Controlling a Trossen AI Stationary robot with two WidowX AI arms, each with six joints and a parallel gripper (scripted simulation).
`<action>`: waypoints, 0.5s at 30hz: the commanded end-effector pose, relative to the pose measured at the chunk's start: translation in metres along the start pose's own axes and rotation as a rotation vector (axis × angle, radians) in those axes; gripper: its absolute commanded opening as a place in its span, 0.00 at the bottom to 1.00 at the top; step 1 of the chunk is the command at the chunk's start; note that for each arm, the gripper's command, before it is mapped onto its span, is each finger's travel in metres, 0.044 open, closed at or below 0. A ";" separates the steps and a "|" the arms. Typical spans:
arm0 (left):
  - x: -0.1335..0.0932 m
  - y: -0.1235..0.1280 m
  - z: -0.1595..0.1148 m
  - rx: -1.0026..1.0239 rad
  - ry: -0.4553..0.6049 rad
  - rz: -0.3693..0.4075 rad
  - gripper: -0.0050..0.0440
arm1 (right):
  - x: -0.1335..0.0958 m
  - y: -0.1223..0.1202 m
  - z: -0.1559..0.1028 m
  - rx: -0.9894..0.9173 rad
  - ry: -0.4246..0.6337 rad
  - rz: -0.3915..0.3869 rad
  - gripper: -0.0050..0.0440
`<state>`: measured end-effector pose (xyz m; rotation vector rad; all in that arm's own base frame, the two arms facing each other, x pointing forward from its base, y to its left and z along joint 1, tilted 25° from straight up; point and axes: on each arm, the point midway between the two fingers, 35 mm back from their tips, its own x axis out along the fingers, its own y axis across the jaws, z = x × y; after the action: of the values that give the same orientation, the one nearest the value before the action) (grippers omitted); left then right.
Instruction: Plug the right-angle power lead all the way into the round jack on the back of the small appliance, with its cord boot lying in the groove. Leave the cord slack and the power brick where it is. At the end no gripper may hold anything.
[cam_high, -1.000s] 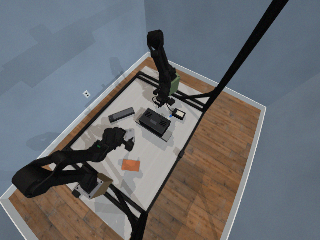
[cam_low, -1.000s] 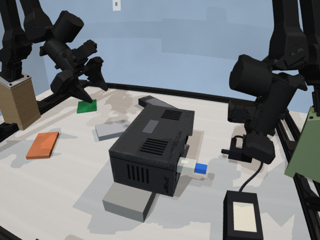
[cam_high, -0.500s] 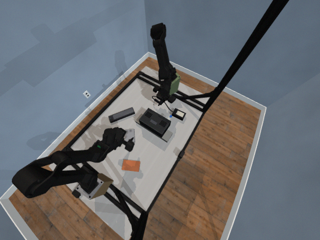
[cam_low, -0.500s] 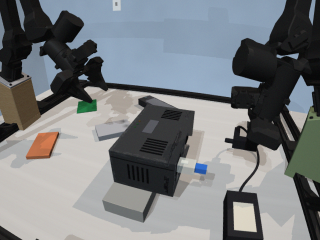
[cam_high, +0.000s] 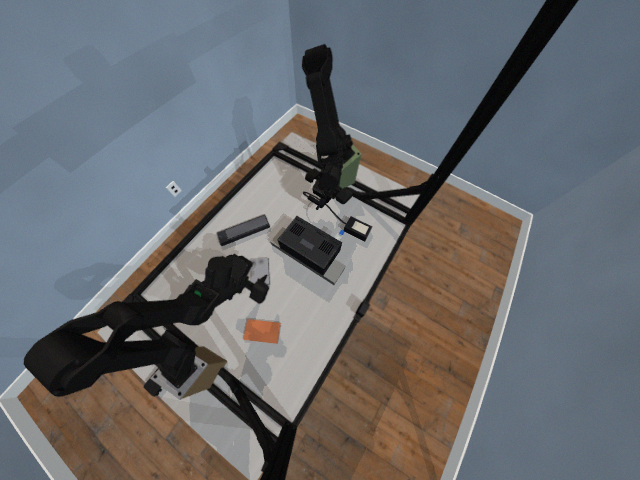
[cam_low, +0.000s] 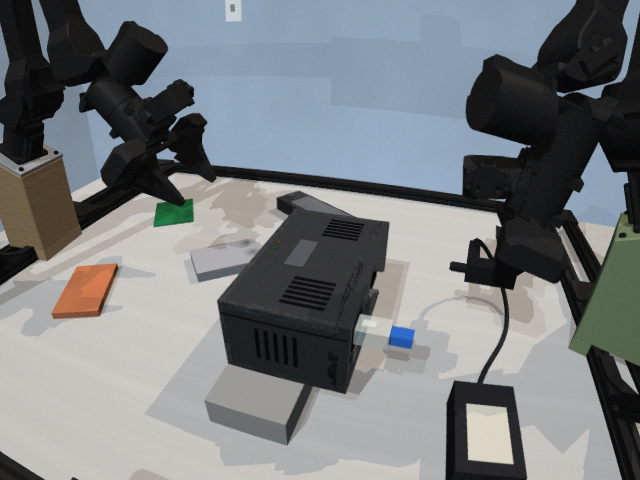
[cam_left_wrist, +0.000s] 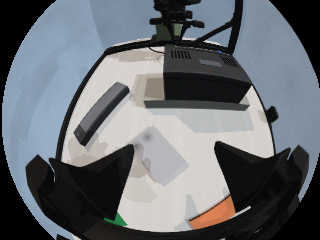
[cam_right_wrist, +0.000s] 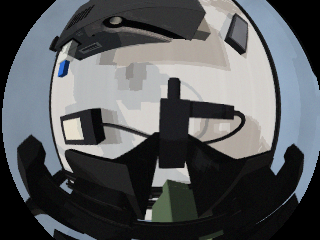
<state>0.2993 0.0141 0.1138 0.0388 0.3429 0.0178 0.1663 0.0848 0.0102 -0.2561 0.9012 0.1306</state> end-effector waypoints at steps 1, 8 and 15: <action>0.000 0.000 0.000 -0.002 -0.001 -0.003 0.92 | -0.001 0.005 0.009 -0.012 -0.008 -0.002 0.10; 0.000 0.000 0.000 -0.002 -0.001 -0.003 0.92 | 0.000 0.020 0.024 -0.059 -0.012 -0.001 0.10; 0.000 0.000 0.000 -0.002 -0.001 -0.003 0.92 | 0.002 0.031 0.034 -0.082 -0.016 -0.001 0.10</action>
<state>0.2993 0.0141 0.1138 0.0388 0.3429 0.0178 0.1829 0.1193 0.0208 -0.3233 0.8886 0.1683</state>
